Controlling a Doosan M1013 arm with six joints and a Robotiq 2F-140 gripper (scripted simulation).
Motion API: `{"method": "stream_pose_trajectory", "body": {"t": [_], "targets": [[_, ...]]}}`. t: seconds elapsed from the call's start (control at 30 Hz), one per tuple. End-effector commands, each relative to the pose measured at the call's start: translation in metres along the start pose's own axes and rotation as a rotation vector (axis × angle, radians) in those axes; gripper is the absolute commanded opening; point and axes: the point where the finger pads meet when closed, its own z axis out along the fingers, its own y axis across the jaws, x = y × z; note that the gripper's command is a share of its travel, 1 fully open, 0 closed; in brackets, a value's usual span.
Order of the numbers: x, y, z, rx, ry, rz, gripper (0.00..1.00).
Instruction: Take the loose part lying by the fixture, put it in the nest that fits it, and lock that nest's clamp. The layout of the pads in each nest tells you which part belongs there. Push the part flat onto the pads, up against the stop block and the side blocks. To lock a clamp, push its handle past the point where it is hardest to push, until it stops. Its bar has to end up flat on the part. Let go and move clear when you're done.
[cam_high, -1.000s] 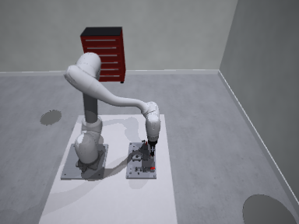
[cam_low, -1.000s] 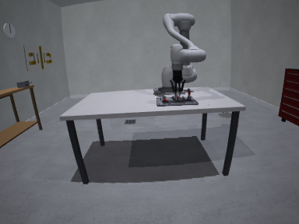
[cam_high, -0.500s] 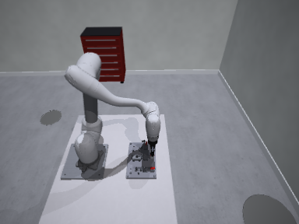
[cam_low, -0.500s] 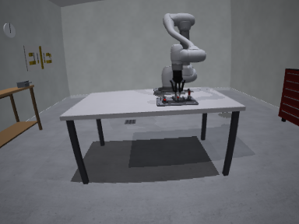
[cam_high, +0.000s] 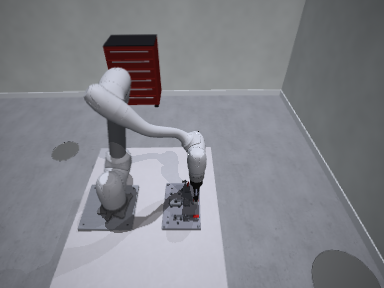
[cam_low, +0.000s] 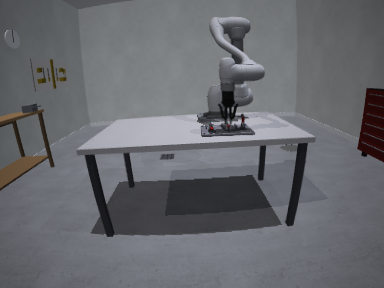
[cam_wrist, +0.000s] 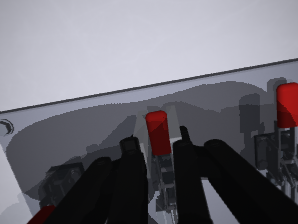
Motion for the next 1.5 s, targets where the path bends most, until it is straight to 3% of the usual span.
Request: {"method": "stream_pose_trajectory", "body": {"t": [0.0, 0.53, 0.57, 1.47], "targets": [[-0.0004, 0.0, 0.0006, 0.0, -0.001, 0.0, 0.1], [-0.0004, 0.0, 0.0006, 0.0, -0.001, 0.0, 0.1], [-0.0004, 0.0, 0.0006, 0.0, -0.001, 0.0, 0.35], [-0.0004, 0.0, 0.0006, 0.0, -0.001, 0.0, 0.35]]}}
